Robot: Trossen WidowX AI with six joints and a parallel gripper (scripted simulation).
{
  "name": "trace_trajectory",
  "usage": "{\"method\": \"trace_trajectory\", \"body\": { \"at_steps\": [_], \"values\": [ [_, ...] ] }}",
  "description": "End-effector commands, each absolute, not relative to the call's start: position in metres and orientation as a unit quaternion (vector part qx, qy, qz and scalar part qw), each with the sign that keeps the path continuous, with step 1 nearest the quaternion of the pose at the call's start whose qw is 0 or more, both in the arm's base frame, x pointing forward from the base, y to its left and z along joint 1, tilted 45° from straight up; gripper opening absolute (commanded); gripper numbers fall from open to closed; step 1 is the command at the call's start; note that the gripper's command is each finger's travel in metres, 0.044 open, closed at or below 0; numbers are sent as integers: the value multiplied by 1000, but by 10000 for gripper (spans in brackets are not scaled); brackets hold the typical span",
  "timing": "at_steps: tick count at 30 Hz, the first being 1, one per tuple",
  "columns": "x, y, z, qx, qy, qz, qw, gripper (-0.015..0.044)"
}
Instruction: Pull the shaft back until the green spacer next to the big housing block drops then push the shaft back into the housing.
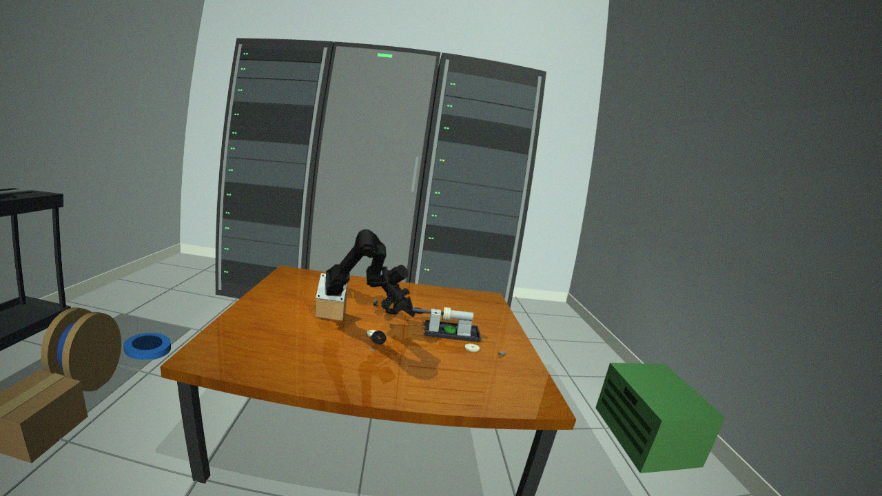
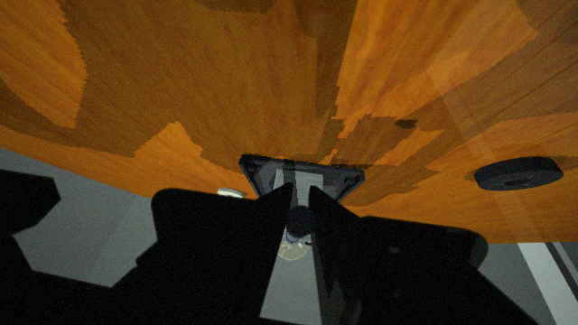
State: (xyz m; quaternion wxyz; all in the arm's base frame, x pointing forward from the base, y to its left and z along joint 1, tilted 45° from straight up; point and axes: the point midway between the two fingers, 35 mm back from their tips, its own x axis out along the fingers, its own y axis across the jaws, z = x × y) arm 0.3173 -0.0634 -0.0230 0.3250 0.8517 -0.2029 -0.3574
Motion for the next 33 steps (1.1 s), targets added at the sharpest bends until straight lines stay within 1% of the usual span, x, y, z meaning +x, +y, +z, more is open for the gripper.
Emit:
{"method": "trace_trajectory", "body": {
  "at_steps": [1, 33],
  "values": [
    [321, -63, -21, 853, -203, -354, 324, 0],
    [325, -63, -21, 854, -203, -354, 324, 0]
  ]
}}
